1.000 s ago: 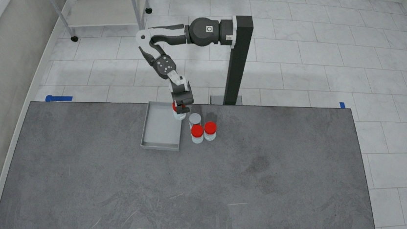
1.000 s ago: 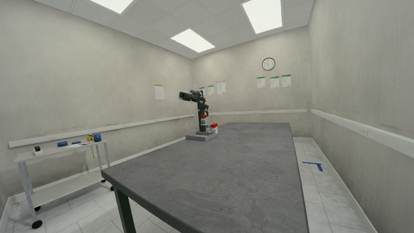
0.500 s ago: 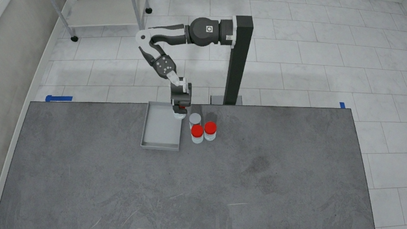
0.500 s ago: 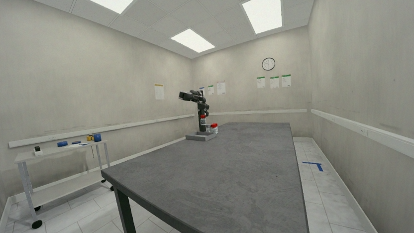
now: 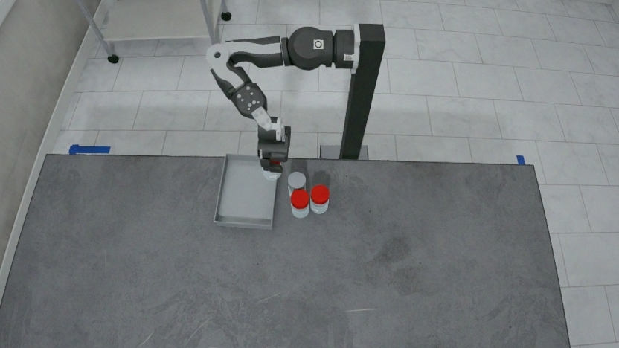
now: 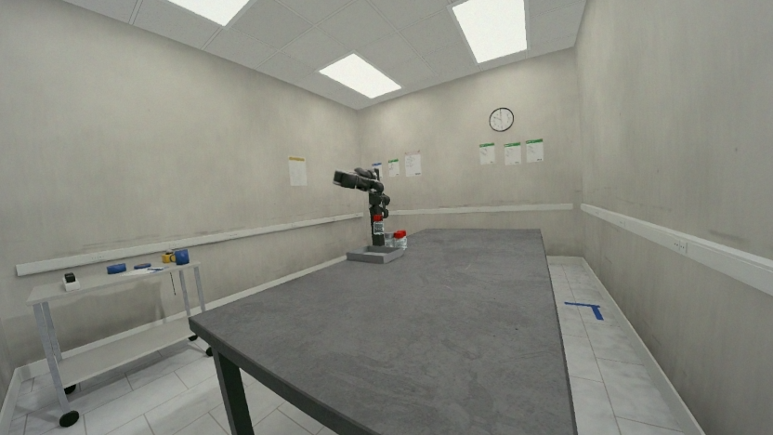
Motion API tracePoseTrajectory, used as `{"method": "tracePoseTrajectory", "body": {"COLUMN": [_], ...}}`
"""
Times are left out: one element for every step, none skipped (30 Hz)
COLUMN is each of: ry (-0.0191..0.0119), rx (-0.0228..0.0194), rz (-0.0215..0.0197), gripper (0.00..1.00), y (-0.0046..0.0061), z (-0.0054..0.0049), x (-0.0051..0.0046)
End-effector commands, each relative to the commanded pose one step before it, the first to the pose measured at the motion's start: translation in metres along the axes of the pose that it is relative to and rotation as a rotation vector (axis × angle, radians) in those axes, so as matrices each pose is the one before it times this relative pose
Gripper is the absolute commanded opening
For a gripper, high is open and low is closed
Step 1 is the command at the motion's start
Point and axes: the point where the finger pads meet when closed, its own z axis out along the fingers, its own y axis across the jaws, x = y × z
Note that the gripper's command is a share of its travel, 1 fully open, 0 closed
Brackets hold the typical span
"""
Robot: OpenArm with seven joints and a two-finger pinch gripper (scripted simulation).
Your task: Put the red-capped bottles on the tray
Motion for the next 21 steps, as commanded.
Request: {"method": "tracePoseTrajectory", "body": {"ry": [0.00448,0.00001,0.00001,0.00002,0.00002,0.00002,0.00002,0.00002,0.00005,0.00000,0.00000,-0.00031,0.00003,0.00003,0.00003,0.00003,0.00003,0.00003,0.00003,0.00003,0.00003], "rx": [-0.01033,-0.00018,-0.00020,-0.00022,-0.00025,-0.00027,-0.00029,-0.00031,-0.00068,0.00000,0.00000,-0.00054,-0.00036,-0.00036,-0.00036,-0.00036,-0.00036,-0.00036,-0.00036,-0.00036,-0.00036], "rz": [-0.00615,0.00013,0.00014,0.00016,0.00017,0.00019,0.00020,0.00022,0.00048,0.00000,0.00000,0.00048,0.00025,0.00025,0.00025,0.00025,0.00025,0.00025,0.00025,0.00025,0.00025], "gripper": [0.00,0.00,0.00,0.00,0.00,0.00,0.00,0.00,0.00,0.00,0.00,0.00,0.00,0.00,0.00,0.00,0.00,0.00,0.00,0.00,0.00], "y": [0.00057,-0.00095,-0.00106,-0.00117,-0.00128,-0.00139,-0.00150,-0.00161,-0.00356,0.00000,0.00000,-0.00381,-0.00189,-0.00189,-0.00189,-0.00189,-0.00189,-0.00189,-0.00189,-0.00189,-0.00189], "z": [-0.00020,0.00058,0.00065,0.00072,0.00079,0.00085,0.00092,0.00099,0.00218,0.00000,0.00000,0.00229,0.00116,0.00116,0.00116,0.00115,0.00115,0.00115,0.00115,0.00115,0.00115], "x": [-0.001127,-0.001593,-0.001780,-0.001968,-0.002156,-0.002343,-0.002531,-0.002719,-0.006001,0.000000,0.000000,-0.006439,-0.003190,-0.003190,-0.003191,-0.003192,-0.003192,-0.003193,-0.003193,-0.003194,-0.003194]}}
